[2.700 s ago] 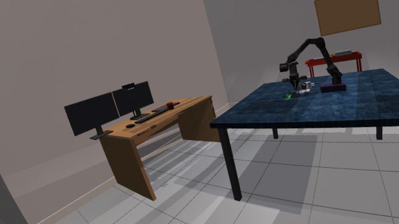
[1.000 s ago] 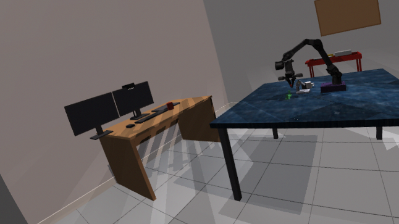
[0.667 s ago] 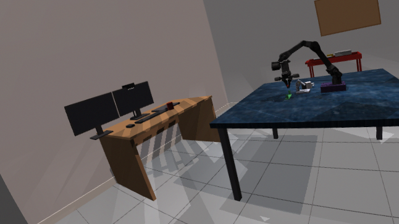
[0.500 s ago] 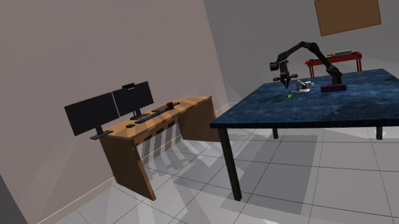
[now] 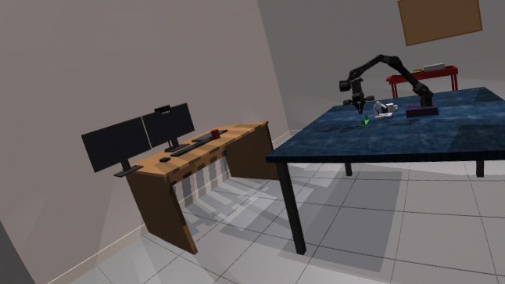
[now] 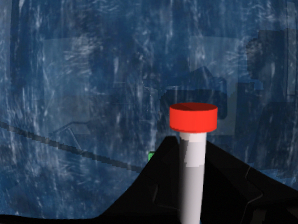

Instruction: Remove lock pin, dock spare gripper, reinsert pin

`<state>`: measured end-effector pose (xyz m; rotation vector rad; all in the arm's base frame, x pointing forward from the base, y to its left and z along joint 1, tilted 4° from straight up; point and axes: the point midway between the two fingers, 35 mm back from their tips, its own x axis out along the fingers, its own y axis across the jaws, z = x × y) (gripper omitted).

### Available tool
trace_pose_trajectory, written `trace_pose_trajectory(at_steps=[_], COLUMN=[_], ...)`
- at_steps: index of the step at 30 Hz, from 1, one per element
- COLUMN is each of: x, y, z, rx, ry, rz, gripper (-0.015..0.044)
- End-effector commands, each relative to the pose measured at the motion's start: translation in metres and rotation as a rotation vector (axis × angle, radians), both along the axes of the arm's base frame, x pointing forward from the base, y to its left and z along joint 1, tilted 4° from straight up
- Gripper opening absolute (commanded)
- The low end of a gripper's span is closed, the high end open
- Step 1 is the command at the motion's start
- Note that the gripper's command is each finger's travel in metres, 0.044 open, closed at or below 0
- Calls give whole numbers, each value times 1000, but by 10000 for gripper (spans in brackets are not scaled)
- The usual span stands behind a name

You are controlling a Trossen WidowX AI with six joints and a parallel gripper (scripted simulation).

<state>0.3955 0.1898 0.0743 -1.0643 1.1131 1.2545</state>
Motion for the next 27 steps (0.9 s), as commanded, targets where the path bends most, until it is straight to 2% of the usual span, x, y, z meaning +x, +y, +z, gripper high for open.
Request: trace_pose_trajectory(at_steps=[1,27], x=[0,0], y=[0,-2], z=[-9,-45], rx=[-2,4], ry=[5,-10], rz=[6,7], gripper=[0,0])
